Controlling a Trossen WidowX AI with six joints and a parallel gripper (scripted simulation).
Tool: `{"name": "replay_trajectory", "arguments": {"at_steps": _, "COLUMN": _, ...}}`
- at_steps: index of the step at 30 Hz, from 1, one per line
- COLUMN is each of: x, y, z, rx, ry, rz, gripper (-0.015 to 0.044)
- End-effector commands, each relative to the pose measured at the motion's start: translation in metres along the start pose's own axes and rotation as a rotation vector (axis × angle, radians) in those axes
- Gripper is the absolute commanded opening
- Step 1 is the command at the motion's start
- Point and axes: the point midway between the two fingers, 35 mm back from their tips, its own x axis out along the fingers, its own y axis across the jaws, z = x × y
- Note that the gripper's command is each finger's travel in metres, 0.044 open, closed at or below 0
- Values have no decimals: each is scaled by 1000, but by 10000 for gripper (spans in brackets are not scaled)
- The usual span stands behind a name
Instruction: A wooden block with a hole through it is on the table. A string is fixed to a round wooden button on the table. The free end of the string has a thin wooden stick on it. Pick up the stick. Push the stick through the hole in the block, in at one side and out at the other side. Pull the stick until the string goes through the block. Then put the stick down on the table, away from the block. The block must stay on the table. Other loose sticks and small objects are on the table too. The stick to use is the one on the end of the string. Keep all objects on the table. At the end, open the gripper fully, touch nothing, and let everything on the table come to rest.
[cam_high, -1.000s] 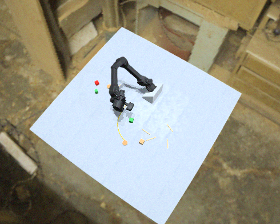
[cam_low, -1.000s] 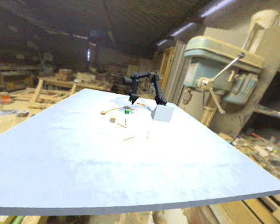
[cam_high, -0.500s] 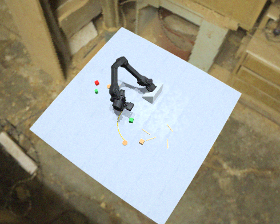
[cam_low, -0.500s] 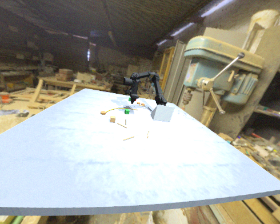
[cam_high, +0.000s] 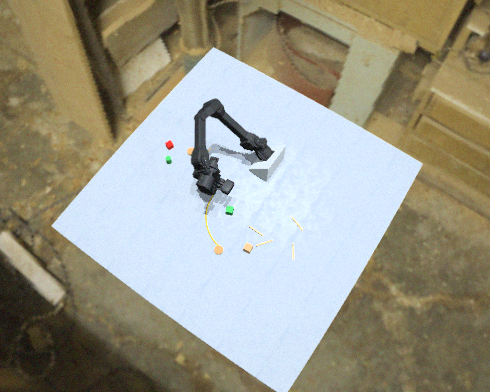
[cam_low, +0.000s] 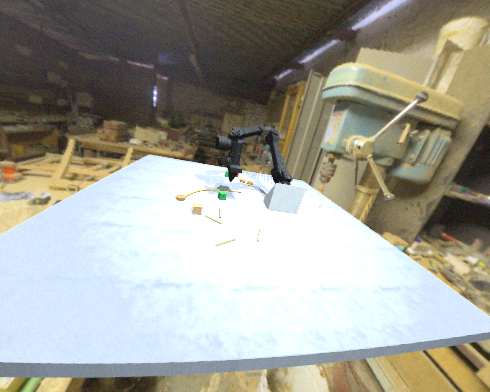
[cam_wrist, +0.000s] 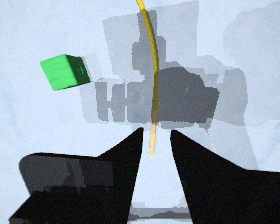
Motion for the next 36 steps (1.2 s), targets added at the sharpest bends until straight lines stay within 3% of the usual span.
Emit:
{"name": "replay_trajectory", "arguments": {"at_steps": 1, "x": 7, "y": 0, "z": -1, "rx": -4, "ry": 4, "rz": -4, "gripper": 125}}
{"name": "replay_trajectory", "arguments": {"at_steps": 36, "x": 58, "y": -2, "z": -2, "rx": -4, "ry": 4, "rz": -8, "gripper": 125}}
